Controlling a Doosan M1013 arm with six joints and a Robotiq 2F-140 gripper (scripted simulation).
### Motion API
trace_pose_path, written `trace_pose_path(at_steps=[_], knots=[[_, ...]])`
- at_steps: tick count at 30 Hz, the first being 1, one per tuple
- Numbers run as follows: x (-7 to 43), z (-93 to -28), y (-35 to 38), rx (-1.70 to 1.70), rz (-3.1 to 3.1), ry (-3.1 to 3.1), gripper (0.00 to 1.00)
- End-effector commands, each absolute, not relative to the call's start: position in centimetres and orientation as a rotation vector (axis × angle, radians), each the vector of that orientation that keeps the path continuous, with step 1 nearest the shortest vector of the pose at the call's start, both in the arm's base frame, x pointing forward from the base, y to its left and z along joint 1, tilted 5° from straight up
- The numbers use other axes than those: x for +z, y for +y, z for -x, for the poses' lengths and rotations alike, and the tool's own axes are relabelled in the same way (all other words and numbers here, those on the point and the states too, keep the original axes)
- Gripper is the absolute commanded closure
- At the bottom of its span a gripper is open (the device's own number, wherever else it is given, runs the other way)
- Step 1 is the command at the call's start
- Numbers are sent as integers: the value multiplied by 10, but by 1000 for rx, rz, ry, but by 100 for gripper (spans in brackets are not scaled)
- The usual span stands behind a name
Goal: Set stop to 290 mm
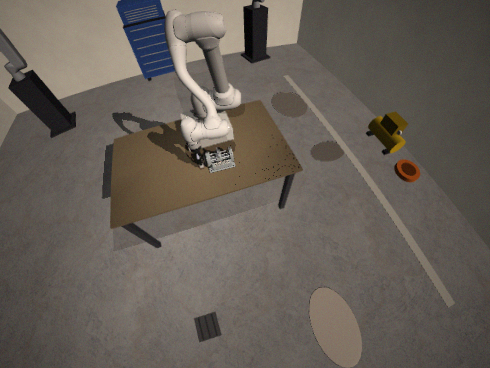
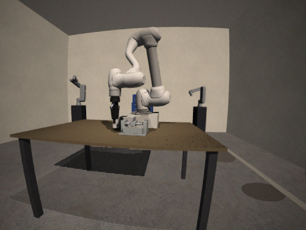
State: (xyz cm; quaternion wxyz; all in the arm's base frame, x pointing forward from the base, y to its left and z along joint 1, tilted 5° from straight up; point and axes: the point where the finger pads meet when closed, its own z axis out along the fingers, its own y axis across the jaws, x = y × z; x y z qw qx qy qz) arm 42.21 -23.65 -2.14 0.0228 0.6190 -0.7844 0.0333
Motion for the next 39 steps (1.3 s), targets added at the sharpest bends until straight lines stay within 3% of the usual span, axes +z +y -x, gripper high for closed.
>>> trace_pose_path(at_steps=[1, 6, 7, 35, 39], knots=[[-22, -422, -236, 103, -1917, -2429, 96], [-22, -422, -236, 103, -1917, -2429, 96], [-22, -422, -236, 103, -1917, -2429, 67], [-21, -422, -236, 103, -1917, -2429, 67], [10, -422, -234, 103, -1917, -2429, 67]])
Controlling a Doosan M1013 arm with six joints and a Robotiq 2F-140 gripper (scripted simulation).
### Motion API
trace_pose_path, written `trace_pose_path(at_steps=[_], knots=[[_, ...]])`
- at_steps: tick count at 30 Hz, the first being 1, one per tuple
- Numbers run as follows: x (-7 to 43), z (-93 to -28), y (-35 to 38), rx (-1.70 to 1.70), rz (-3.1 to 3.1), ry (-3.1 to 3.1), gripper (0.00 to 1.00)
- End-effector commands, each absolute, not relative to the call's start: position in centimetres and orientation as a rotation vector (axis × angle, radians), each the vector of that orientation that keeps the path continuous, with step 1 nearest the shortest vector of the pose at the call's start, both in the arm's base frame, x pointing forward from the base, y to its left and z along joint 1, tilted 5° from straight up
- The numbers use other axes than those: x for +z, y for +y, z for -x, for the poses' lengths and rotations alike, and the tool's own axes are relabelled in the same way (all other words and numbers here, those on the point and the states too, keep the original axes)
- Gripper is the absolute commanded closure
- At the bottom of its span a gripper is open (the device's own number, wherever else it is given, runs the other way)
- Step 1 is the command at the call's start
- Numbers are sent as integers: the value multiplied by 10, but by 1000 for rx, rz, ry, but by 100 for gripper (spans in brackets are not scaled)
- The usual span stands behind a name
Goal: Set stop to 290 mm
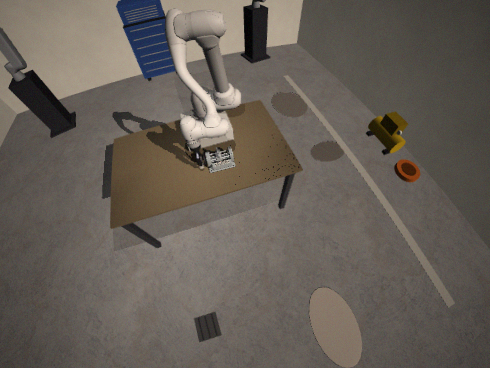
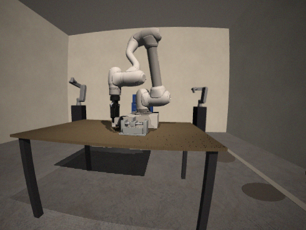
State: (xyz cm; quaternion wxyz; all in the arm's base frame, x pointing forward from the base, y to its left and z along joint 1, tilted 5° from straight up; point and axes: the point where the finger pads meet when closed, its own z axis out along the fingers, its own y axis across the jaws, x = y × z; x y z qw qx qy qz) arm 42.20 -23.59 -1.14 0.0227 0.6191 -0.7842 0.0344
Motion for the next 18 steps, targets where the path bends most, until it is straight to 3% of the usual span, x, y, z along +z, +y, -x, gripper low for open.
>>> trace_pose_path(at_steps=[1, 5, 18], knots=[[25, -422, -233, 103, -1917, -2429, 67], [74, -421, -229, 103, -1917, -2429, 67], [78, -421, -228, 103, -1917, -2429, 67]])
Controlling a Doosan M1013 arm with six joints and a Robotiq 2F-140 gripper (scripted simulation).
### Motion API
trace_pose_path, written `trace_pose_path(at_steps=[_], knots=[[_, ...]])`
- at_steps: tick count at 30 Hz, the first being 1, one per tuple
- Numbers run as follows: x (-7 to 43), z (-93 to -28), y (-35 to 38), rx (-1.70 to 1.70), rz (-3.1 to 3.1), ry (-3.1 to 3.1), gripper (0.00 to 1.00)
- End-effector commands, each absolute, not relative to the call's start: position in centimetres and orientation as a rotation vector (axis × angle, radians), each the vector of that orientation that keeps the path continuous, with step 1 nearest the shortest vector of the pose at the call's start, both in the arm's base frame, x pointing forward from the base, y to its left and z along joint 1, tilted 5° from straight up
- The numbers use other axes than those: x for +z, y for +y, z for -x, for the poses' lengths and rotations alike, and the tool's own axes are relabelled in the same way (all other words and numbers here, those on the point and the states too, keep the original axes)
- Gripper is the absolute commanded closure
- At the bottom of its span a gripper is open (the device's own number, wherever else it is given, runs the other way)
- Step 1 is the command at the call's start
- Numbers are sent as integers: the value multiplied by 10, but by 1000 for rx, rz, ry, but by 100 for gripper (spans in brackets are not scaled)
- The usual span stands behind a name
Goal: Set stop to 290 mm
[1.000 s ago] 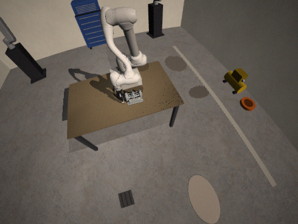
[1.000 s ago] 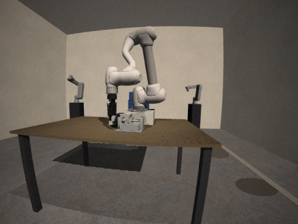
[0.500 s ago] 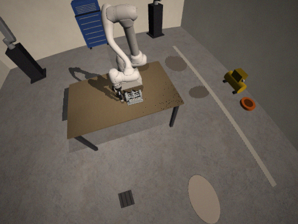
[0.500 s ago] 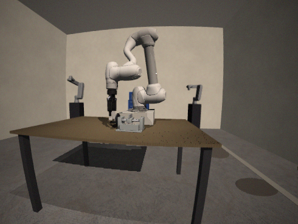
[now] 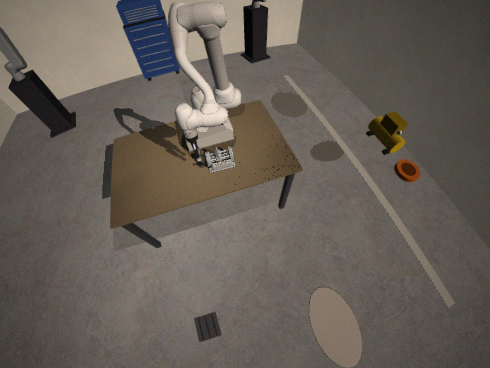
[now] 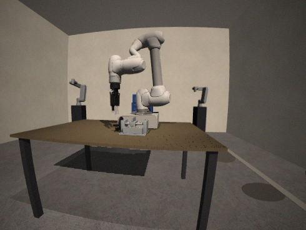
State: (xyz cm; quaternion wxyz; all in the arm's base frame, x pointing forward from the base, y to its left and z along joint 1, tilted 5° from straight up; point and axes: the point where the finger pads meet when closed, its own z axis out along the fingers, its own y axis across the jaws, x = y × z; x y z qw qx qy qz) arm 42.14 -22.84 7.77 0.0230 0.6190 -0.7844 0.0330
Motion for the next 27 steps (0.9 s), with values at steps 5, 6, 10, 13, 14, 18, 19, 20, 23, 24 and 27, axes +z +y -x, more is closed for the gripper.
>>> trace_pose_path(at_steps=[5, 6, 10, 13, 14, 18, 19, 20, 23, 24, 27], knots=[[78, -421, -228, 103, -1917, -2429, 67], [78, -421, -228, 103, -1917, -2429, 67], [86, -421, -228, 103, -1917, -2429, 67], [91, -421, -227, 103, -1917, -2429, 67], [91, -421, -227, 103, -1917, -2429, 67], [91, -428, -218, 103, -1917, -2429, 67], [90, -432, -212, 103, -1917, -2429, 67], [90, -438, -203, 103, -1917, -2429, 67], [89, -445, -193, 103, -1917, -2429, 67], [88, -452, -183, 103, -1917, -2429, 67], [86, -473, -153, 103, -1917, -2429, 67]])
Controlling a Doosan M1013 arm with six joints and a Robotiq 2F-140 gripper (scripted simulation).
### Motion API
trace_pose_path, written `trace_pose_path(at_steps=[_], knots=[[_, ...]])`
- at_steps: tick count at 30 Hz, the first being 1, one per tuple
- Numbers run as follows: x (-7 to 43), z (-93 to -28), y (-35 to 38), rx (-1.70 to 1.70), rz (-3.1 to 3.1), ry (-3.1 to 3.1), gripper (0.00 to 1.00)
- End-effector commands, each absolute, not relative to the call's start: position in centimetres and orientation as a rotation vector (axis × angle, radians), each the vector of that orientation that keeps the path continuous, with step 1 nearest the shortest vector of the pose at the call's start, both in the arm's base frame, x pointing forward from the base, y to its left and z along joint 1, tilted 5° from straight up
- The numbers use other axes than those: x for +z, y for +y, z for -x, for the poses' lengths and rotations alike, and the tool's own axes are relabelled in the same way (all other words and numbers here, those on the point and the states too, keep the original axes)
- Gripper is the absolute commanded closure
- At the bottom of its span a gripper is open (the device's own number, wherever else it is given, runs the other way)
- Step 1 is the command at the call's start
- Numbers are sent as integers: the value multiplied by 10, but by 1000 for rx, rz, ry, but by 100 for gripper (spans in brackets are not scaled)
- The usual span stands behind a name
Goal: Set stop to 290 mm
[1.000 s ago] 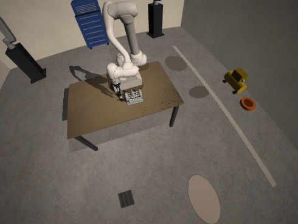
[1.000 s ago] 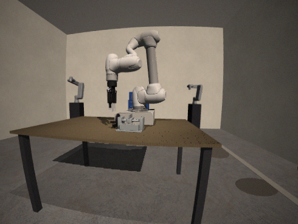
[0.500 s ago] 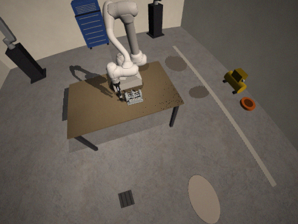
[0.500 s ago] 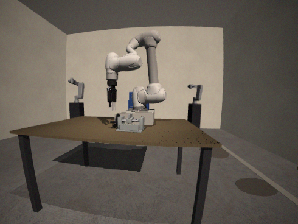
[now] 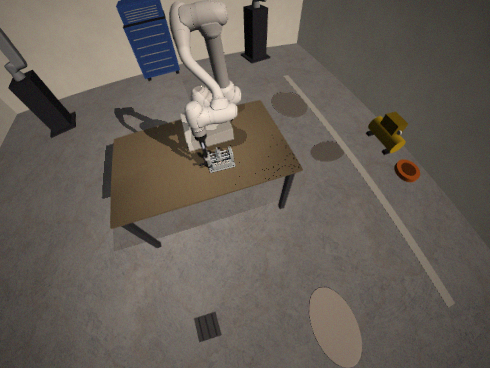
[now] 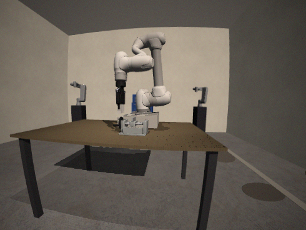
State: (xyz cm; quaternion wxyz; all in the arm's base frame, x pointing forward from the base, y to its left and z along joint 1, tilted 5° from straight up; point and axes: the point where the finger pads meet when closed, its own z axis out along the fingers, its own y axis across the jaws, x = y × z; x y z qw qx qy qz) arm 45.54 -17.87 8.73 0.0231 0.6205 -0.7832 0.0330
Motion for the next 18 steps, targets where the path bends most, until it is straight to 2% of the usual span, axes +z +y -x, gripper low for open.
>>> trace_pose_path(at_steps=[1, 18], knots=[[85, -478, -146, 103, -1917, -2429, 67], [84, -485, -136, 103, -1917, -2429, 67]])
